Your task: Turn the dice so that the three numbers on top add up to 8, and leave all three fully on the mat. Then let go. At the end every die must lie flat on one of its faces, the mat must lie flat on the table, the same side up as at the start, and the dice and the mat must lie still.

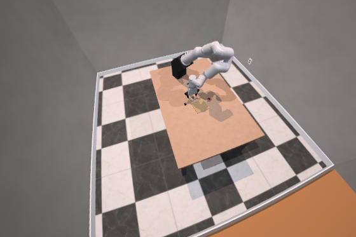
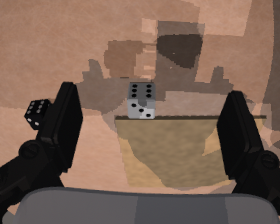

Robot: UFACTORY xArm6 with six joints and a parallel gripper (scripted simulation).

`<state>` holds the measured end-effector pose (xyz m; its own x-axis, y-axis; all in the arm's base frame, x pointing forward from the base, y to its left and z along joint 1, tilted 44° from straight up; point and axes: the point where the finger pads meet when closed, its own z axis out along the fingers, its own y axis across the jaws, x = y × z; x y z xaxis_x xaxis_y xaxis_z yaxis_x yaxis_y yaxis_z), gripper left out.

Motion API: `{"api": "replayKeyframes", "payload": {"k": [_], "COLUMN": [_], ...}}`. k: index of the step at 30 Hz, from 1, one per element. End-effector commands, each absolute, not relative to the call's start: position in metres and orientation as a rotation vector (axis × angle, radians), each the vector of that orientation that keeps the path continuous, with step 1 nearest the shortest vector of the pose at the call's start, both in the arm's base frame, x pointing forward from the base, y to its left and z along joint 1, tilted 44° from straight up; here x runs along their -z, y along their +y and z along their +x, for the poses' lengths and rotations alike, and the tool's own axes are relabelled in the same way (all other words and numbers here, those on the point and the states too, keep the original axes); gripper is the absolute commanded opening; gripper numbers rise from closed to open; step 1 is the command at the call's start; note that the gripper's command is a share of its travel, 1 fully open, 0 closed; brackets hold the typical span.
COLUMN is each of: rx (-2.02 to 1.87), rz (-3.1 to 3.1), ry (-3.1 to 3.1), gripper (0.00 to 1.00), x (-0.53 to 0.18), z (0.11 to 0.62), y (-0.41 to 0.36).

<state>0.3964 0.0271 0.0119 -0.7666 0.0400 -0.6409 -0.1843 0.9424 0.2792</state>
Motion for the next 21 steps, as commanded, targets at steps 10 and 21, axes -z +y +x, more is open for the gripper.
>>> {"api": "replayKeyframes", "payload": {"k": [10,21], "rx": [-0.429,-0.429], "rz": [-0.101,-0.101], "ry": [2.409,2.409], "gripper": [1.00,1.00], "x": [-0.012,-0.028], "z": [0.396,0.396], "y": [0.028,0.061]}}
